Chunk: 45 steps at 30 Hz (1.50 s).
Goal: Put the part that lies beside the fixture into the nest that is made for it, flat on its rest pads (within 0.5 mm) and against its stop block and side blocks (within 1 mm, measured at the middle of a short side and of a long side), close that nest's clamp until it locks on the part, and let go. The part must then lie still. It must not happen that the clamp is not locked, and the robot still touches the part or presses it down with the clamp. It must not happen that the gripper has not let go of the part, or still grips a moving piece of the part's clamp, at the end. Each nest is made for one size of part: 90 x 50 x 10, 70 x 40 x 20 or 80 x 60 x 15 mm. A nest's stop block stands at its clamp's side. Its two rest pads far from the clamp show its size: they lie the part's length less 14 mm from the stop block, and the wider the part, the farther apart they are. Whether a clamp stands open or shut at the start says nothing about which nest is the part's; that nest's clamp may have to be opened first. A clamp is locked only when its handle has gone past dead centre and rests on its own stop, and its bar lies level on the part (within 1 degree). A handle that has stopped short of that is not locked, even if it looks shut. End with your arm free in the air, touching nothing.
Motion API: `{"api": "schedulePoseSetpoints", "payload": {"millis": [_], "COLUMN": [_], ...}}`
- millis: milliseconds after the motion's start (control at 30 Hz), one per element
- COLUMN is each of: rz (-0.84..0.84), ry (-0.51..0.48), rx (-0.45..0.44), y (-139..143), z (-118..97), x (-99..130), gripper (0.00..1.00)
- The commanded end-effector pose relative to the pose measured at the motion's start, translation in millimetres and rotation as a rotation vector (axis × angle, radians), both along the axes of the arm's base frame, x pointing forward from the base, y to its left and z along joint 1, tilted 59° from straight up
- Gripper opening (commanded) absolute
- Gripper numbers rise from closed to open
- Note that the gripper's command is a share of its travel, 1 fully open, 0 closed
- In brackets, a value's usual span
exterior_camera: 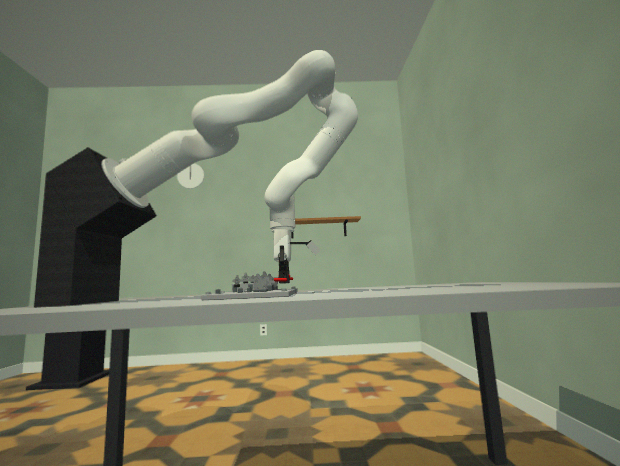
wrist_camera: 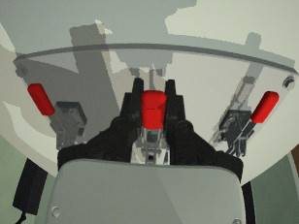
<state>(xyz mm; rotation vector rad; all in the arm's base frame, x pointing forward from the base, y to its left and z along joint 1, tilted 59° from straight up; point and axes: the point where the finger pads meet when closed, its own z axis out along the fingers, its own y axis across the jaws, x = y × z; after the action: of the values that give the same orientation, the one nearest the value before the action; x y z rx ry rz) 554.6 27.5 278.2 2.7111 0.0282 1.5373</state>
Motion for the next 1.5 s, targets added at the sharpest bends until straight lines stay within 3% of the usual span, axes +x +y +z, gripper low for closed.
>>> {"api": "schedulePoseSetpoints", "payload": {"millis": [0,1033,1467], "rz": [0.0,0.0,0.0], "ry": [0.0,0.0,0.0], "rx": [0.0,0.0,0.0], "y": [0.0,0.1,0.6], "z": [0.0,1.6,24.7], "x": [-0.2,-2.8,-41.5], "gripper": [0.47,0.47,0.47]}}
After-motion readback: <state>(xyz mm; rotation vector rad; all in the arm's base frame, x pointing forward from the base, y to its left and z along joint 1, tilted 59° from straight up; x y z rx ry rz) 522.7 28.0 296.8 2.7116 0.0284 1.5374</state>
